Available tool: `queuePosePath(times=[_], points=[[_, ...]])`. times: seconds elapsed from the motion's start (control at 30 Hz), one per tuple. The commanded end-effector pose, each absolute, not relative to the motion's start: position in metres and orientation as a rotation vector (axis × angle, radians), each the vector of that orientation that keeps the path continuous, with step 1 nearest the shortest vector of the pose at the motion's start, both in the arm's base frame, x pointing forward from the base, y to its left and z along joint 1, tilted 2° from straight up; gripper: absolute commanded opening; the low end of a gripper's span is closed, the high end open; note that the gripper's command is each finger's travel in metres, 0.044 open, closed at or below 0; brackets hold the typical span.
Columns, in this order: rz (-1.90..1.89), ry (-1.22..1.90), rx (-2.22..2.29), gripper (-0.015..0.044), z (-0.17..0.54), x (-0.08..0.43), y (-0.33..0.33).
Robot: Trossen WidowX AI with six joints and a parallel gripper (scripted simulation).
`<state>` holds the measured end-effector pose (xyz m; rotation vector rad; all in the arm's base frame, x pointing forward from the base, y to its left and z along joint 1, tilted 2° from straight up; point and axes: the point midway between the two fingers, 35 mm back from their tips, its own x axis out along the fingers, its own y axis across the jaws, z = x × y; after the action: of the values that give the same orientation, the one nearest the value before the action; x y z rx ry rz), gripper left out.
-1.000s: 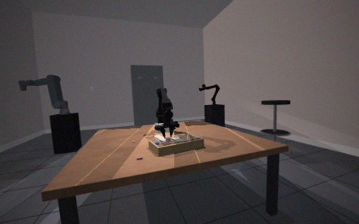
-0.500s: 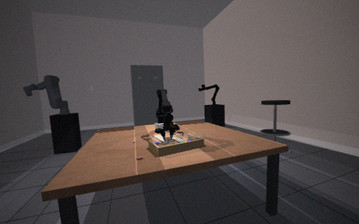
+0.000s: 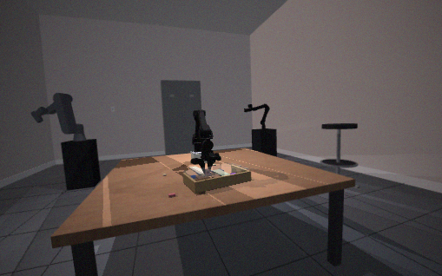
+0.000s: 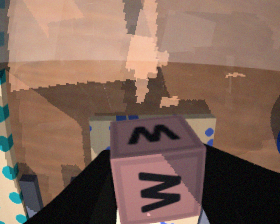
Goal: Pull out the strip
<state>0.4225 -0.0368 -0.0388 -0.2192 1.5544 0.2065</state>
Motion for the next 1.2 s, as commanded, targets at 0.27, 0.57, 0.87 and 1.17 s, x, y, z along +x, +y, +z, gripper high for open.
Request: queuePosePath(times=[0.27,0.57,0.87,1.17], points=[[0.22,1.553,-0.228,0.0,-0.018,0.401,-0.035],[0.207,1.563,-0.213,0.0,0.001,0.365,-0.032],[0.206,1.566,-0.211,0.0,0.003,0.343,-0.03],[0.207,1.569,-0.211,0.0,0.002,0.31,-0.027]])
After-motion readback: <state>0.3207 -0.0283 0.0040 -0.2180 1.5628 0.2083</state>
